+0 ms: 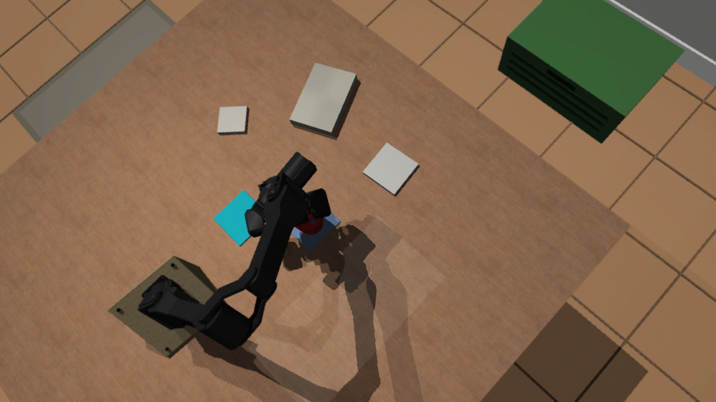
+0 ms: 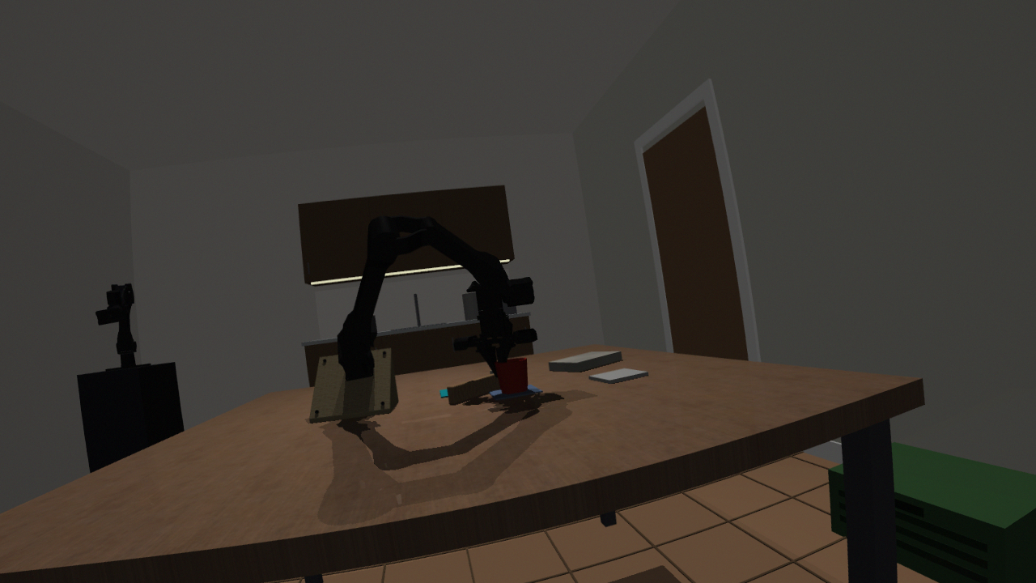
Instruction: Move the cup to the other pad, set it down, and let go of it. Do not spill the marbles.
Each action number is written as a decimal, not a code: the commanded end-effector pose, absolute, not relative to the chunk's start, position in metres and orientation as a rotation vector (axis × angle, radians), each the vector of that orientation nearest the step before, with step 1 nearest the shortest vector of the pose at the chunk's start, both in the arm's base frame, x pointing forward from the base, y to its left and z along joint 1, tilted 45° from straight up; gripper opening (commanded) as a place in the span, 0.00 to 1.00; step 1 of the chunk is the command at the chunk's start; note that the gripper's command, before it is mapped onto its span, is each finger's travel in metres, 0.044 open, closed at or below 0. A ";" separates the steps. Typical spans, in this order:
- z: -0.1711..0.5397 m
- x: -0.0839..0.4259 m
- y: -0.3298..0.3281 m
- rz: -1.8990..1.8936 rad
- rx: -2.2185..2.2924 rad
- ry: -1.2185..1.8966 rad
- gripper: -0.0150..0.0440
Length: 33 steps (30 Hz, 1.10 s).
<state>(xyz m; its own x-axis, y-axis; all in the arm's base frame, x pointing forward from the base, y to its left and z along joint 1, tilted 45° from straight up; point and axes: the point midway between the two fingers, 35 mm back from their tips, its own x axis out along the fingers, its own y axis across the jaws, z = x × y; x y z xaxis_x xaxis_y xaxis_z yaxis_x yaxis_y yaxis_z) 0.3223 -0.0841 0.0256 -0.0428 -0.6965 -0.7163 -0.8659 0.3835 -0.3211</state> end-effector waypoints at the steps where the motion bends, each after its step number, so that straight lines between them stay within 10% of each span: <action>1: 0.026 0.322 -0.084 0.249 -1.366 1.788 0.25; 33: 0.069 0.322 -0.040 0.255 -1.372 1.794 0.25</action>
<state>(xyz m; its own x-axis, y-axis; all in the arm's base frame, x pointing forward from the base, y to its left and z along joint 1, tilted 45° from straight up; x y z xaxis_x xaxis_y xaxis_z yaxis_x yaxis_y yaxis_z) 0.3219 -0.0412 0.0678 -0.0474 -0.7019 -0.7107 -0.8729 0.3750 -0.3121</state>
